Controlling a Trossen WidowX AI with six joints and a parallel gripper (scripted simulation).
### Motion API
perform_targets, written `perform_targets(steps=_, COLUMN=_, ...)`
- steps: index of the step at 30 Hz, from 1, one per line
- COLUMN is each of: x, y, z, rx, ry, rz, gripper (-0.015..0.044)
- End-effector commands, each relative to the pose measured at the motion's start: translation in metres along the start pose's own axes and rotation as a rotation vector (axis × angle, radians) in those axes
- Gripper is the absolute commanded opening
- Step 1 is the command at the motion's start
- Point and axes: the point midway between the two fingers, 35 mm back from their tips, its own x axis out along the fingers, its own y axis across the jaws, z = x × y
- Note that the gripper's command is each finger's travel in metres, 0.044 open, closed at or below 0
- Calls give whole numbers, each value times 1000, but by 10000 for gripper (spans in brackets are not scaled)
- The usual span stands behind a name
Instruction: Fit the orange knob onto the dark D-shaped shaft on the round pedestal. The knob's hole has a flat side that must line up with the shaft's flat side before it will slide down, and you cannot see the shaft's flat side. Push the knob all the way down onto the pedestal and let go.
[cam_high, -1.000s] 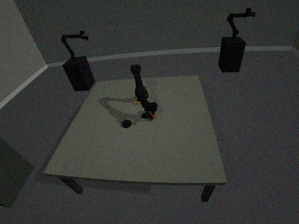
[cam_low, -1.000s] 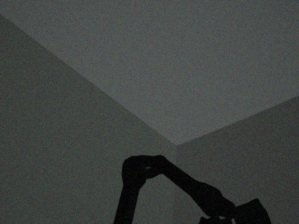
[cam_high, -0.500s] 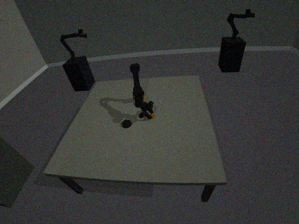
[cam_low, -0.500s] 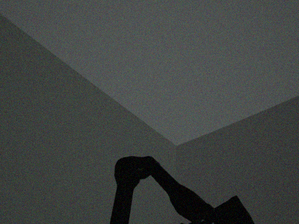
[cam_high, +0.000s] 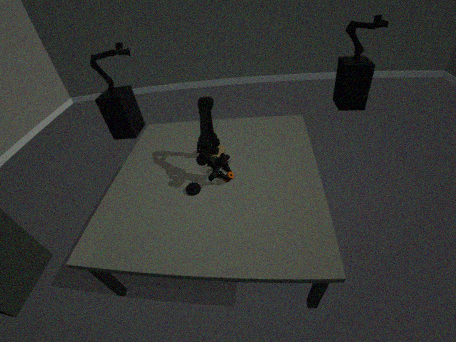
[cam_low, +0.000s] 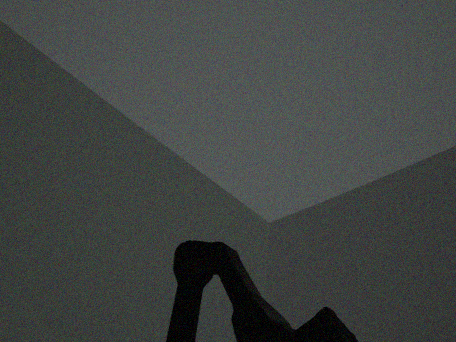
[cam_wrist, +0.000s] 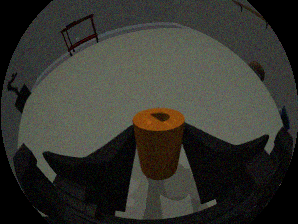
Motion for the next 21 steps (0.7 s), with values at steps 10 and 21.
perform_targets(steps=10, x=-8, y=1, z=-12, rx=-1, ry=-214, rz=2, gripper=179)
perform_targets(steps=21, x=-14, y=1, z=-24, rx=1, ry=-405, rz=2, gripper=179)
